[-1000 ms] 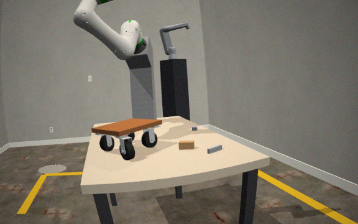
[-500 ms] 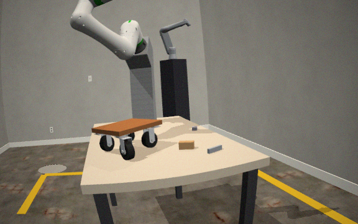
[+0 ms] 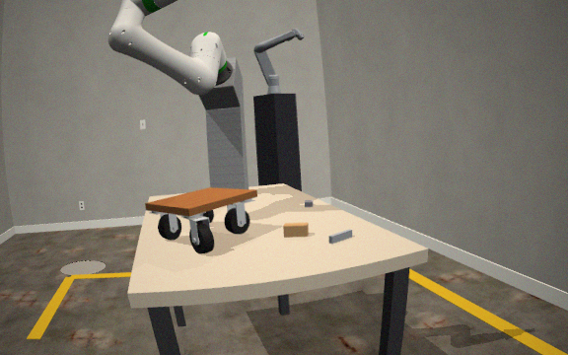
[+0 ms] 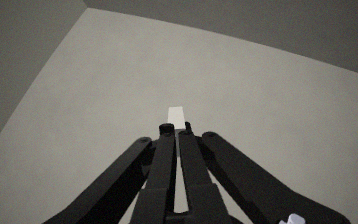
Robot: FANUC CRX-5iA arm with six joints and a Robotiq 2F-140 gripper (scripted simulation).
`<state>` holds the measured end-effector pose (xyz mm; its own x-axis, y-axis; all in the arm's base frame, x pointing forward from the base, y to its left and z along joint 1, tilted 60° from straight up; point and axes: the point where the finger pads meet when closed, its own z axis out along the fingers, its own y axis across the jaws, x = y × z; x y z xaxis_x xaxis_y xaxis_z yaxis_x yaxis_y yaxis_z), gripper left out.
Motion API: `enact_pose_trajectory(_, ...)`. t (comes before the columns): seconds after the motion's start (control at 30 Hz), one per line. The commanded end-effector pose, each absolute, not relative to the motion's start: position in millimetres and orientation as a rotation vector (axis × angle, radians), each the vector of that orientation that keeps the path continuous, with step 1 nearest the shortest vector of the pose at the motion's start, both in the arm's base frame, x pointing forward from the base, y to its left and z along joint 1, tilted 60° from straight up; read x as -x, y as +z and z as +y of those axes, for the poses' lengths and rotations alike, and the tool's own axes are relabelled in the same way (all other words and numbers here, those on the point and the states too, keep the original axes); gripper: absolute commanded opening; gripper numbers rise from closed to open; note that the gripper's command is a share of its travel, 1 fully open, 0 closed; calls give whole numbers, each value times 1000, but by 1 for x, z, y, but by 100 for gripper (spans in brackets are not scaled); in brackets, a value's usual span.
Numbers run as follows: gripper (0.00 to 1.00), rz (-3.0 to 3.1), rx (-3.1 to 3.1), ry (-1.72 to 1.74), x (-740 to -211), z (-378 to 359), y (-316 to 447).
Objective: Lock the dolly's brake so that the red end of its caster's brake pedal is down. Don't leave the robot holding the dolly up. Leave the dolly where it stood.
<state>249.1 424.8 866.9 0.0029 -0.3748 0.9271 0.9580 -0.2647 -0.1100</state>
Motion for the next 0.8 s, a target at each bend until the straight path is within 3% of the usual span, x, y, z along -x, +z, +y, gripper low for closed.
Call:
enact_pose_trajectory(0.0, 0, -720, 1055, -1494, -220, 411, 884)
enact_pose_trajectory(0.03, 0, -705, 970, -1460, -194, 392, 902)
enact_pose_trajectory(0.5, 0, -647, 717, -1362, -121, 320, 950)
enact_pose_trajectory(0.77, 0, -565, 470, -1263, -65, 227, 987)
